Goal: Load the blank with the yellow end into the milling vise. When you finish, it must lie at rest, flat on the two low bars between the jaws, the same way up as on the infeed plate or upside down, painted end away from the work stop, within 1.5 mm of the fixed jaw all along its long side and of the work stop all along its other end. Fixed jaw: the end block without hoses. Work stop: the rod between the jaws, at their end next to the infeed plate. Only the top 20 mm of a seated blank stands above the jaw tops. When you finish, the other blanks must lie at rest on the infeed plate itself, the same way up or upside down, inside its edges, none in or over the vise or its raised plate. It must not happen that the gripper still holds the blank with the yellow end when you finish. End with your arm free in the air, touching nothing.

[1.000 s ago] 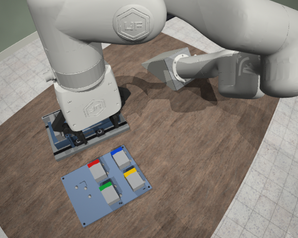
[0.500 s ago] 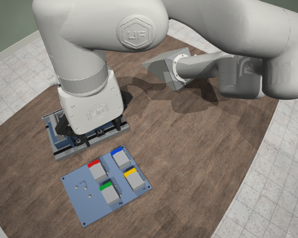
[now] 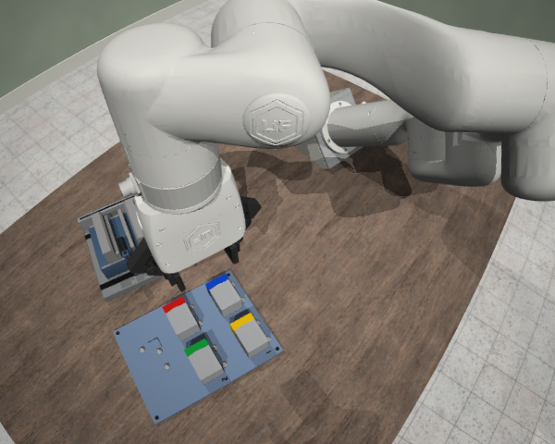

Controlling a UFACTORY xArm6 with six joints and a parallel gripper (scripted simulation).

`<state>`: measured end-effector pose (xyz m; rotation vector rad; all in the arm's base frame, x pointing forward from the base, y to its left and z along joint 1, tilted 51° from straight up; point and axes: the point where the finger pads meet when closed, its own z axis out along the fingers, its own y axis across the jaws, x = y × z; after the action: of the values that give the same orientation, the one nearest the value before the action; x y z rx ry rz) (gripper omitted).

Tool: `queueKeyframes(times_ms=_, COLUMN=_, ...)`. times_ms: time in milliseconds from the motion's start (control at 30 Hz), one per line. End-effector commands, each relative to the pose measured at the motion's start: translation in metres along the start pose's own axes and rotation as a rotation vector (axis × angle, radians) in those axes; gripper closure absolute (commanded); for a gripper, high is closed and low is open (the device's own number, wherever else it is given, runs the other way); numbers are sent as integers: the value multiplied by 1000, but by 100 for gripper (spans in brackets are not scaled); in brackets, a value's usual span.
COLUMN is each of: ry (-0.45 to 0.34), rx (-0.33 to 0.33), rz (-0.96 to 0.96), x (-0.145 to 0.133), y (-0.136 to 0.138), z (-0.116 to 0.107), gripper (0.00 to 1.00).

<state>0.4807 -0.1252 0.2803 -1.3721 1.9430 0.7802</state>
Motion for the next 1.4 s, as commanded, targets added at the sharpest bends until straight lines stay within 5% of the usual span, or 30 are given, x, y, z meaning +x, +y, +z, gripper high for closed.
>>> queueKeyframes(times_ms=0, ry=0, rx=2, rz=-1, x=-5, y=4, z=18, gripper=24)
queueKeyframes(times_ms=167, ry=0, rx=4, rz=-1, x=-11, y=10, z=42, gripper=24)
queueKeyframes(times_ms=400, ry=0, rx=4, rz=-1, x=-11, y=10, z=42, gripper=24)
queueKeyframes(times_ms=733, ry=0, rx=4, rz=-1, x=-22, y=21, z=88, gripper=24)
queueKeyframes(times_ms=967, ry=0, rx=4, rz=-1, x=-22, y=21, z=88, gripper=24)
queueKeyframes(times_ms=1367, ry=0, rx=4, rz=-1, x=-36, y=35, z=143, gripper=24)
